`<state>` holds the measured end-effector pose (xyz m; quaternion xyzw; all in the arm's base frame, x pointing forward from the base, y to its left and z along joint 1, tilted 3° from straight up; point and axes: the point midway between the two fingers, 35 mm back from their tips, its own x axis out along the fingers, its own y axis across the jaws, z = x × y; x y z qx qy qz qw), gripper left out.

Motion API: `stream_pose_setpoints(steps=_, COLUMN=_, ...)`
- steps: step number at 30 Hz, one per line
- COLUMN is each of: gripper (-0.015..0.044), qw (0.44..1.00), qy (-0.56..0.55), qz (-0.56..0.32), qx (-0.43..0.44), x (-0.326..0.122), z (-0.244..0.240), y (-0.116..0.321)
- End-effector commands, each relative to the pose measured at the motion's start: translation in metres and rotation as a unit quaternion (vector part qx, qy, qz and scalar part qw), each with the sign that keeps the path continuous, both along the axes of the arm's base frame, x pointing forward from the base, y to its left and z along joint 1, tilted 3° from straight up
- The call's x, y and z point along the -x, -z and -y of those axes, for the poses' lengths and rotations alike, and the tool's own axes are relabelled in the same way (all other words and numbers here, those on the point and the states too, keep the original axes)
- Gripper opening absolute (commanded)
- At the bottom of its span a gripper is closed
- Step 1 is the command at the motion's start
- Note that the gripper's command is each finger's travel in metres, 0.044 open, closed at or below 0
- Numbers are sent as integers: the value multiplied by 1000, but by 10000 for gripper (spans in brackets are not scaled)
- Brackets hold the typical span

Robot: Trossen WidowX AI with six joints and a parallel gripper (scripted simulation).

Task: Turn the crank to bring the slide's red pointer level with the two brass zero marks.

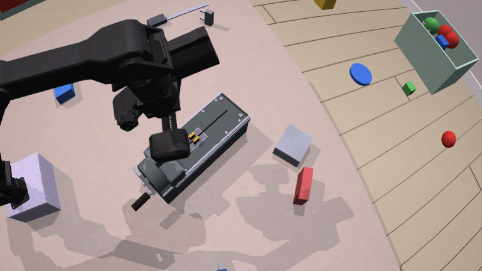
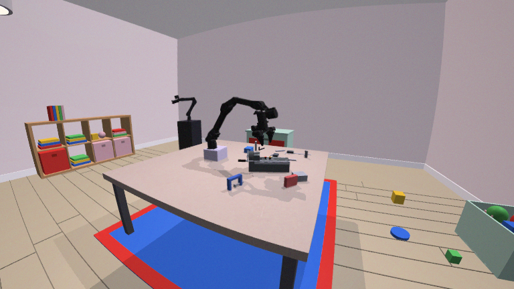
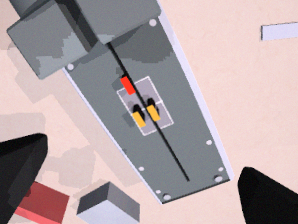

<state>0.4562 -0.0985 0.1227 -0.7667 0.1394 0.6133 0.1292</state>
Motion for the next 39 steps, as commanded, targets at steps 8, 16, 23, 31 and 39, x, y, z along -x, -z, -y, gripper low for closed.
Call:
stream_pose_setpoints(steps=8, gripper=440, qw=1000, qy=-3, qz=-5, qx=3, x=2, z=0, y=3)
stream_pose_setpoints(steps=16, gripper=440, qw=989, qy=138, qz=25, qx=-53, x=15, z=15, y=-2)
stream_pose_setpoints(steps=23, gripper=440, qw=941, qy=309, qz=55, qx=-127, x=33, z=31, y=-8)
stream_pose_setpoints(steps=31, gripper=440, qw=845, qy=484, qz=78, qx=-213, x=57, z=46, y=-13)
stream_pose_setpoints(steps=39, gripper=440, qw=712, qy=631, qz=87, qx=-297, x=82, z=57, y=-16)
